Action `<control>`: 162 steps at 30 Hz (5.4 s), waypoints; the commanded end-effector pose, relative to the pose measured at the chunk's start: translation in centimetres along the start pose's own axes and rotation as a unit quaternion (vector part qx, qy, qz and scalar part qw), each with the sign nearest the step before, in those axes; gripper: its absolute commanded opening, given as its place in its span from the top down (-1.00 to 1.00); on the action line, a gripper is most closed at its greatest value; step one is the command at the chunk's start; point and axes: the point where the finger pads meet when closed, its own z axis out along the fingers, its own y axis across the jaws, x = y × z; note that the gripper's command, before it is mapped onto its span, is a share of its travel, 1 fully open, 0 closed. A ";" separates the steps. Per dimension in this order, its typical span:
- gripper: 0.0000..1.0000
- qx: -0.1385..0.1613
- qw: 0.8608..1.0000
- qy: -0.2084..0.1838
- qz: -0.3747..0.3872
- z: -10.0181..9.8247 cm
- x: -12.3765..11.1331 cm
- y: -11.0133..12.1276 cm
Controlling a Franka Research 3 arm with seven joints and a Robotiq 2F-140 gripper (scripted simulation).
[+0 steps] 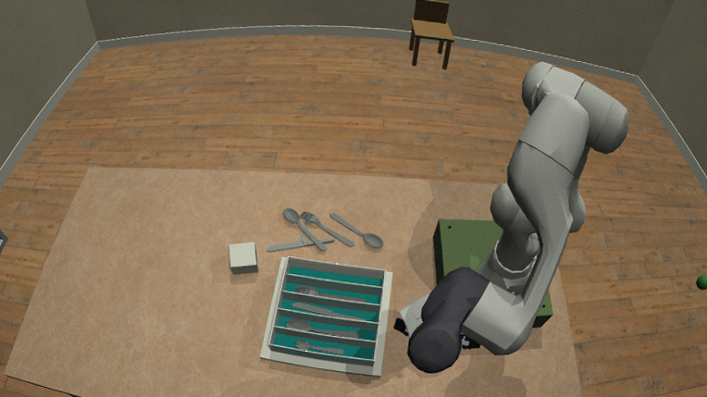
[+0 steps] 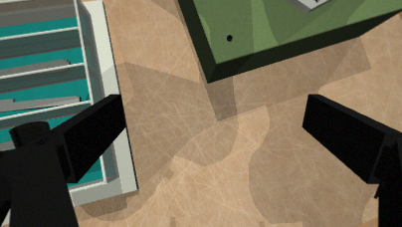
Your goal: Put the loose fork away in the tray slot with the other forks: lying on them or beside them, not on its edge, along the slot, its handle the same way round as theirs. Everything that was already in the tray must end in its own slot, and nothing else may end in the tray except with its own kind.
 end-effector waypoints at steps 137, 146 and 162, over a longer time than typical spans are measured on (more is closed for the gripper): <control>-1.00 -0.117 0.749 -0.232 0.609 -2.2 8.9 -19.9; -1.00 -0.114 0.759 -0.235 0.597 -2.3 8.9 -20.2; -1.00 -0.082 0.842 -0.256 0.468 -2.5 9.3 -23.0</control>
